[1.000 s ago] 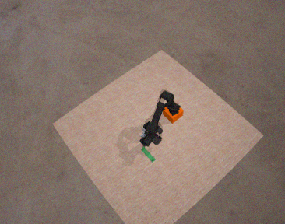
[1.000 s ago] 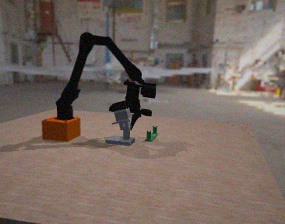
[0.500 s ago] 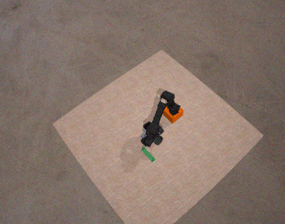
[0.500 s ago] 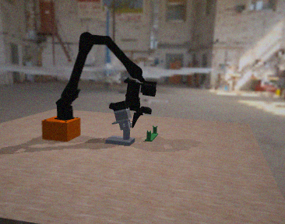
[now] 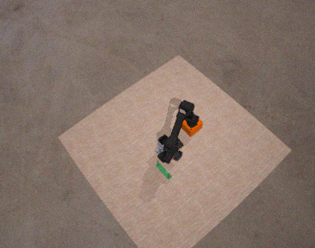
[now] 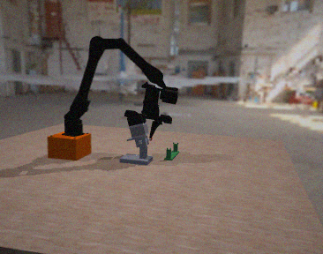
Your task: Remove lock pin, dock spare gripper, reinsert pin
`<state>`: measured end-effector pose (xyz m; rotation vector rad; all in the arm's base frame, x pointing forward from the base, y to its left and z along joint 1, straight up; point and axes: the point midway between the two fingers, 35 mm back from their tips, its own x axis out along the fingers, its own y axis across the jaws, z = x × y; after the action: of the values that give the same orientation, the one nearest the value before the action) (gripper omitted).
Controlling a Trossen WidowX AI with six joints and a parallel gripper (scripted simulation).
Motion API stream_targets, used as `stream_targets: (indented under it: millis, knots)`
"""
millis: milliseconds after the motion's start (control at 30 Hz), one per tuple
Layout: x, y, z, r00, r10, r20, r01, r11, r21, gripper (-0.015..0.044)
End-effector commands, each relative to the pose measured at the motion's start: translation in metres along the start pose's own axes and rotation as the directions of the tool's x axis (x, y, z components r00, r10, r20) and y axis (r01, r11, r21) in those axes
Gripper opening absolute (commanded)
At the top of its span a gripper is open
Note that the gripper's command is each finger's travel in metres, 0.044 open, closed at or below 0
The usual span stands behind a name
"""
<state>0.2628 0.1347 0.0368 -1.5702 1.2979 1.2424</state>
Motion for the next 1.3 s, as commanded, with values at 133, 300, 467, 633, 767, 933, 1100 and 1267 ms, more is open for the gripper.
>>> stream_targets:
  millis: [133, 300, 467, 633, 767, 933, 1100, 1267]
  knots:
    - [-0.017, 0.002, 0.007, 1.000, 0.002, -0.002, -0.002, 1.000, -0.002, 0.0200]
    - [-0.026, 0.003, 0.011, 1.000, 0.006, -0.007, -0.006, 1.000, -0.007, 0.0200]
    - [-0.035, 0.005, 0.015, 1.000, 0.009, -0.012, -0.010, 1.000, -0.012, 0.0200]
    - [-0.044, 0.007, 0.019, 1.000, 0.013, -0.017, -0.013, 1.000, -0.017, 0.0200]
    - [-0.052, 0.008, 0.022, 1.000, 0.015, -0.022, -0.015, 1.000, -0.020, 0.0200]
    - [-0.047, 0.008, 0.019, 1.000, 0.016, -0.026, -0.017, 1.000, -0.023, 0.0305]
    - [-0.047, 0.008, 0.019, 1.000, 0.016, -0.026, -0.017, 1.000, -0.023, 0.0436]
    - [-0.047, 0.008, 0.019, 1.000, 0.016, -0.026, -0.017, 1.000, -0.023, 0.0440]
